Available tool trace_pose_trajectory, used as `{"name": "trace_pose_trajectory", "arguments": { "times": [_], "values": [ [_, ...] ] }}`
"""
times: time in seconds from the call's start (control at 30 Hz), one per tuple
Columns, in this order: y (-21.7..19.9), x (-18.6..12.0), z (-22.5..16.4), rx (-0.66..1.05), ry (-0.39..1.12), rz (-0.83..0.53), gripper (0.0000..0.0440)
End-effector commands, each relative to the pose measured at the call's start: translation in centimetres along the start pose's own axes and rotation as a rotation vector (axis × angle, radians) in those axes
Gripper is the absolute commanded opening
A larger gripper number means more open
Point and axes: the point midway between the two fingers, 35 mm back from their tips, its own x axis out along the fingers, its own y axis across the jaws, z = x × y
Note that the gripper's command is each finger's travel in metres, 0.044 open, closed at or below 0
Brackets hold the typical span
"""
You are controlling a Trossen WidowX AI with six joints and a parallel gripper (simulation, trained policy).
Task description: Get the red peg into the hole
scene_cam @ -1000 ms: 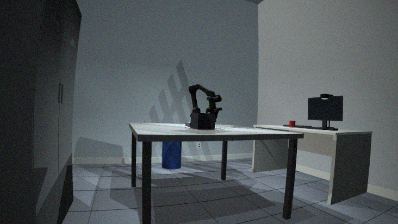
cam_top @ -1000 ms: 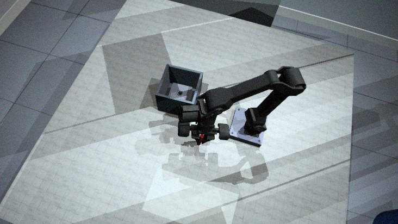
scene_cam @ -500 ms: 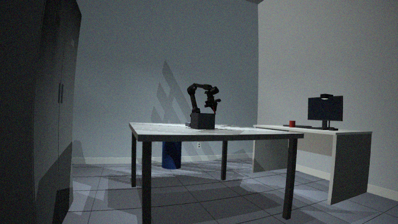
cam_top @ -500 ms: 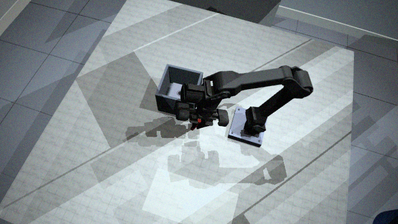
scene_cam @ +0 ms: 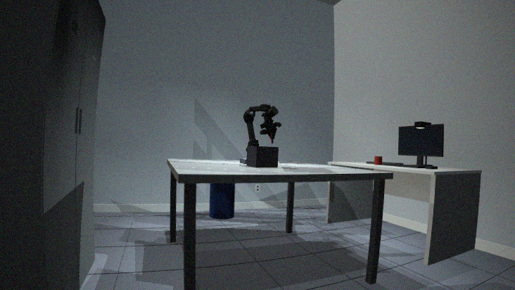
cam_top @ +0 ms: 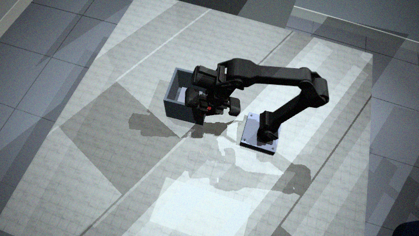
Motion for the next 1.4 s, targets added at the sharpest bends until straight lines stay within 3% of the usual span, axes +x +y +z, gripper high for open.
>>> {"name": "trace_pose_trajectory", "arguments": {
  "times": [0.0,0.83,1.37],
  "values": [
    [0.0,-0.3,1.6,0.008,-0.035,-0.018,0.0],
    [0.9,1.0,8.7,0.068,-0.072,-0.112,0.0],
    [1.2,4.3,12.3,0.066,-0.054,-0.154,0.0]
  ]
}}
